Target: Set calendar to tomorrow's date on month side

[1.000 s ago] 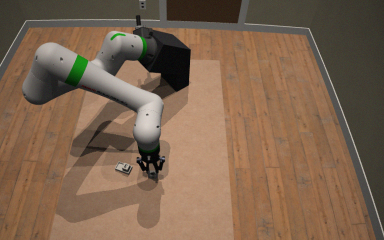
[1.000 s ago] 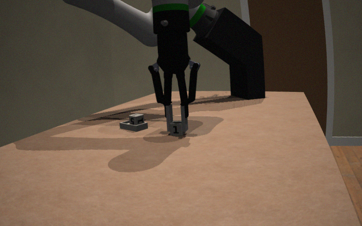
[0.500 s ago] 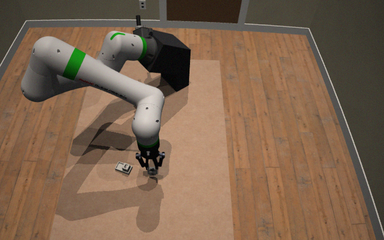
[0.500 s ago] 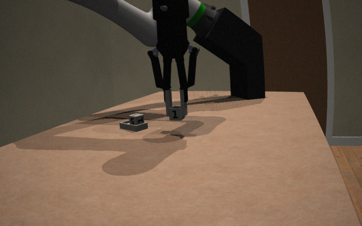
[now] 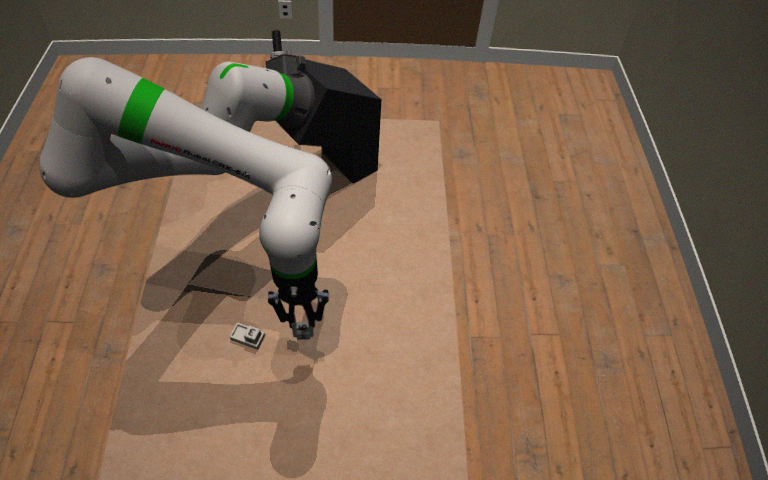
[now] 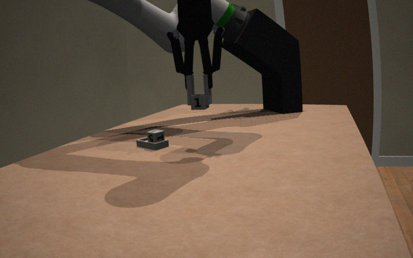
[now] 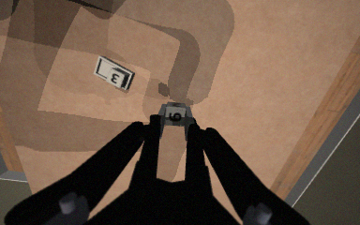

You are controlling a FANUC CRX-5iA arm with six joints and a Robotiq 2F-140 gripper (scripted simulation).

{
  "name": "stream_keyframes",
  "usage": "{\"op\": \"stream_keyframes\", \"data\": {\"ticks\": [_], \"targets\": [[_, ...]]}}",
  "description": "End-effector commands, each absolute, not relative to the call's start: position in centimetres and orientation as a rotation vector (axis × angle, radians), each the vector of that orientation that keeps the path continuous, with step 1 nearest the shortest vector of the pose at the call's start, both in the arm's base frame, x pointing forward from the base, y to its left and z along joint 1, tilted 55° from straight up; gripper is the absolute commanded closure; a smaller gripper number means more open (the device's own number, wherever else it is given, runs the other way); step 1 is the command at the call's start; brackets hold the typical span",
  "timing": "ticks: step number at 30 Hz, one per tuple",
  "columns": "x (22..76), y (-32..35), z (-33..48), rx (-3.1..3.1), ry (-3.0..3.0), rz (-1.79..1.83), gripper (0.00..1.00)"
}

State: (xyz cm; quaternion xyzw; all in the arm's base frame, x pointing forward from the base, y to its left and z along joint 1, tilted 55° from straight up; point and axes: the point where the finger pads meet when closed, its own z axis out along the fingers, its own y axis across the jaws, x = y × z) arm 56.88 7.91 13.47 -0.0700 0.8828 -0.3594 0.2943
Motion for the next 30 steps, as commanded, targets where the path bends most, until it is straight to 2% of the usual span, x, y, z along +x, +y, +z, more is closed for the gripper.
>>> {"op": "stream_keyframes", "data": {"ticks": [1,9,30], "targets": [[56.9,8.0,13.5,-0.187,2.350,-0.956,0.75],[56.8,7.8,13.6,-0.242,2.355,-0.978,0.75],[56.5,5.6,15.6,-1.128,2.295,-1.277,0.75]]}}
